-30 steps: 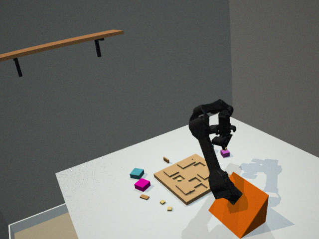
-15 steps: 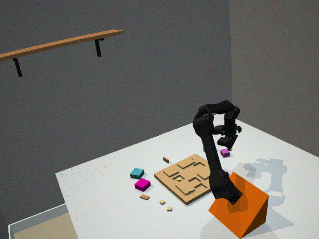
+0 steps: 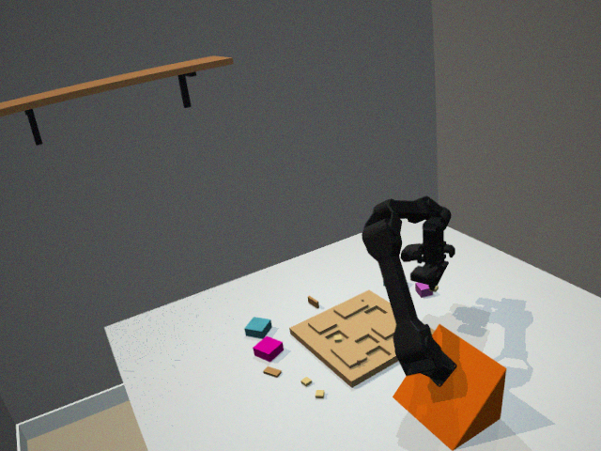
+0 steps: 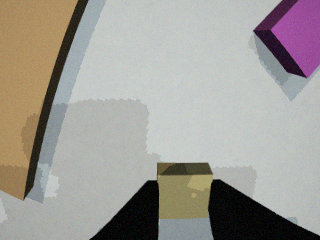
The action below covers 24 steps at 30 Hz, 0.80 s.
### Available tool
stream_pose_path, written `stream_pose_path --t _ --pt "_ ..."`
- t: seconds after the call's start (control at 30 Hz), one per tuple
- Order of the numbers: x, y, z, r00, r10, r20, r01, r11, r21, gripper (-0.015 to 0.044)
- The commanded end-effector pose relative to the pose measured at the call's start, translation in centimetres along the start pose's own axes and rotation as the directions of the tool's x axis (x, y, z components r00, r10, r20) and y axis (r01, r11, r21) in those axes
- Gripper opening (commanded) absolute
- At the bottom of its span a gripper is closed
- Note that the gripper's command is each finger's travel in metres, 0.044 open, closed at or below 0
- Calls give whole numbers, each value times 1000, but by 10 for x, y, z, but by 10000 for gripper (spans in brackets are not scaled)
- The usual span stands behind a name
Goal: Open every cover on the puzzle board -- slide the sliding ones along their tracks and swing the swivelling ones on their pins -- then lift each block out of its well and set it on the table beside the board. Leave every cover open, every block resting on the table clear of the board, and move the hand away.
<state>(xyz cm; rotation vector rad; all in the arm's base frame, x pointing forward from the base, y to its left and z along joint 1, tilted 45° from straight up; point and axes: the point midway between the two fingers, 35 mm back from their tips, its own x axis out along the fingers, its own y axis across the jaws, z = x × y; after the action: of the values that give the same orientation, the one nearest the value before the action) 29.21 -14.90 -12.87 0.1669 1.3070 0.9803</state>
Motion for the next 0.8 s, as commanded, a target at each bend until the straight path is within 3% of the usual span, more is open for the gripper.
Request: stream_pose_path --t 0.0,0.77 --pt "13 2 0 1000 14 -1 -14 1000 9 80" --pt "51 3 0 1000 15 0 -15 1000 8 80"
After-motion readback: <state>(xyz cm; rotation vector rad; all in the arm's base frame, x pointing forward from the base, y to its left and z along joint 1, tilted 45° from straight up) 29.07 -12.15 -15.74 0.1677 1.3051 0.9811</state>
